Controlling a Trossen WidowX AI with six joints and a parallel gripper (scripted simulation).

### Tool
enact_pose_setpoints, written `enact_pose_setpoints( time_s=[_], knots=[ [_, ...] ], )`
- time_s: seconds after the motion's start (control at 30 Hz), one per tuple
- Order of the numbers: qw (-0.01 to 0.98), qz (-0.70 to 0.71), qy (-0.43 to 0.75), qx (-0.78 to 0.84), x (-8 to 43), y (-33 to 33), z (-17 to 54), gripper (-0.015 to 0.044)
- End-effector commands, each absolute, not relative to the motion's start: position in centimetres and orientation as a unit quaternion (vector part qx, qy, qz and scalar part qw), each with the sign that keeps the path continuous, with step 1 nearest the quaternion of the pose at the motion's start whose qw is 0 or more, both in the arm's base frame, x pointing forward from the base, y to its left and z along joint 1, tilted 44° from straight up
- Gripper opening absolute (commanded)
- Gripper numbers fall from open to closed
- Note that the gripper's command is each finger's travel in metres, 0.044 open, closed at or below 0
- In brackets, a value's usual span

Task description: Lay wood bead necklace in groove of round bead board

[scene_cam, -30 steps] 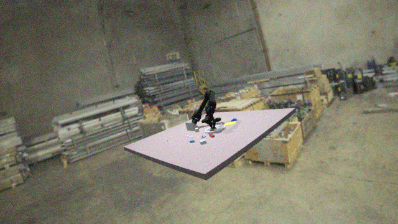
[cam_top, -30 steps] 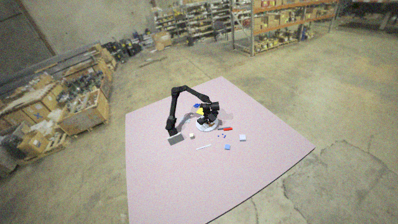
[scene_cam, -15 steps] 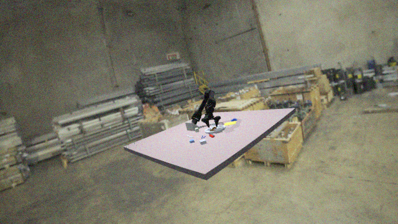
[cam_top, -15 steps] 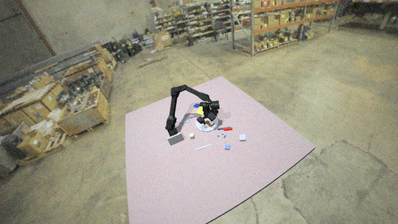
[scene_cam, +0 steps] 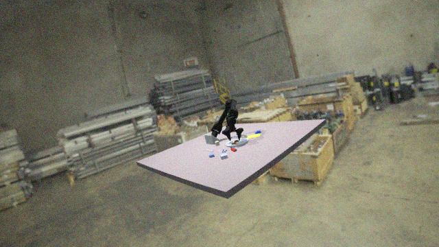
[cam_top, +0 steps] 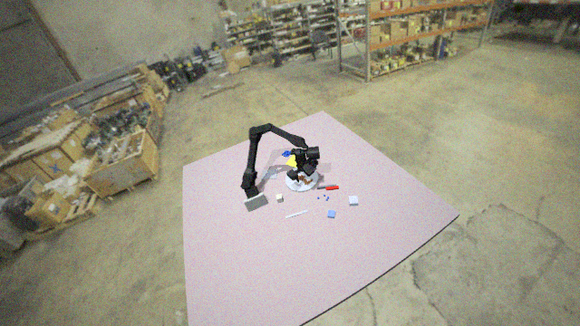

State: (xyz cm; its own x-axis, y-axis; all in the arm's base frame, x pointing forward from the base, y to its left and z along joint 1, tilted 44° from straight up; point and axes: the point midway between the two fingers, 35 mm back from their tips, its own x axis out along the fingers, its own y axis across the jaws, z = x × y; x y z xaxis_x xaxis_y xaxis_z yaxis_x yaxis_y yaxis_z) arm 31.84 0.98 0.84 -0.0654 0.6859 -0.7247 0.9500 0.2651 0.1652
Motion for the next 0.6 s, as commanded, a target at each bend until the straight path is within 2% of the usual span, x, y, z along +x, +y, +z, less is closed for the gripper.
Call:
enact_pose_setpoints(
  time_s=[0.0, 0.13, 0.3, 0.57],
  knots=[
    [0.366, -0.182, 0.708, 0.576, 31.8, 0.9, 0.8, 0.044],
    [0.366, -0.182, 0.708, 0.576, 31.8, 0.9, 0.8, 0.044],
    [0.452, -0.068, 0.728, 0.511, 31.2, 1.0, 1.7, 0.031],
    [0.607, 0.202, 0.703, 0.312, 29.6, 1.1, 3.7, 0.031]
  ],
)
